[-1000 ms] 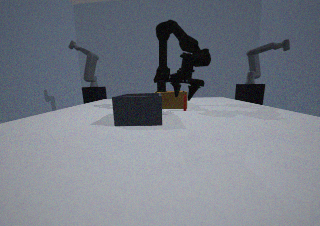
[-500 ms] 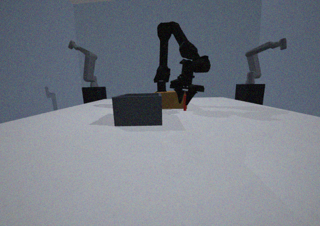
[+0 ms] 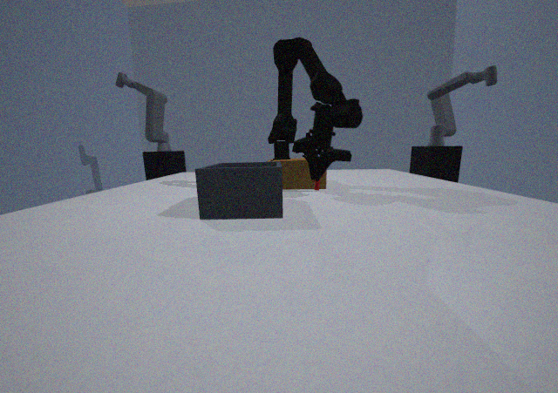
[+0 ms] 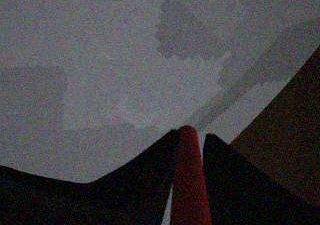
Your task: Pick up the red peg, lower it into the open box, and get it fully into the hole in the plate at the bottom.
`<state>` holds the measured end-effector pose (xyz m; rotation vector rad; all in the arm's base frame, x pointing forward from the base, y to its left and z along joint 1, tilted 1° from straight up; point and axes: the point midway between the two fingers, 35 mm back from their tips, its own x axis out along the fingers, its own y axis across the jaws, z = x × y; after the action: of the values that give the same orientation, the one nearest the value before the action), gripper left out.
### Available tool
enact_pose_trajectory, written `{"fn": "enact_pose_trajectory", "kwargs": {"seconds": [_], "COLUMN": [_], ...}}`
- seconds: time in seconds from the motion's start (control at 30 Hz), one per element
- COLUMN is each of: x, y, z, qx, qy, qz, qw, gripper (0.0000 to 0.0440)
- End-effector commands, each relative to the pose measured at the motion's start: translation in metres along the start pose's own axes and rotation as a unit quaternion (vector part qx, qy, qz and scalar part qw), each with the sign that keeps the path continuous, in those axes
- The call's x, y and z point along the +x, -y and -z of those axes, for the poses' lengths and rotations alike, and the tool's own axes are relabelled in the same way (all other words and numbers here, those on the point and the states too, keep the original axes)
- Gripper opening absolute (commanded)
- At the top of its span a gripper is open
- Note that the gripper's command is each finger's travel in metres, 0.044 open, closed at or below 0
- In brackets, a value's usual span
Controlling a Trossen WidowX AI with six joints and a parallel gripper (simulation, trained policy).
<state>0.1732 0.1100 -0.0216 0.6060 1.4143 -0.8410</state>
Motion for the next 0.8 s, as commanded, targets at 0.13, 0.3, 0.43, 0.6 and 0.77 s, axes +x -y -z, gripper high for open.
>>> {"fn": "enact_pose_trajectory", "kwargs": {"seconds": [0.13,0.3,0.43,0.6,0.77], "x": [-0.02,-0.035,-0.049,-0.068,-0.085], "y": [0.0,-0.002,-0.003,-0.007,-0.011], "z": [-0.015,-0.026,-0.036,-0.05,-0.066], "qx": [-0.017,-0.03,-0.042,-0.053,-0.057], "qy": [0.03,0.048,0.064,0.081,0.094], "qz": [-0.018,-0.029,-0.035,-0.042,-0.049], "qw": [0.999,0.998,0.996,0.994,0.993], "gripper": [0.0,0.0,0.0,0.0,0.0]}}
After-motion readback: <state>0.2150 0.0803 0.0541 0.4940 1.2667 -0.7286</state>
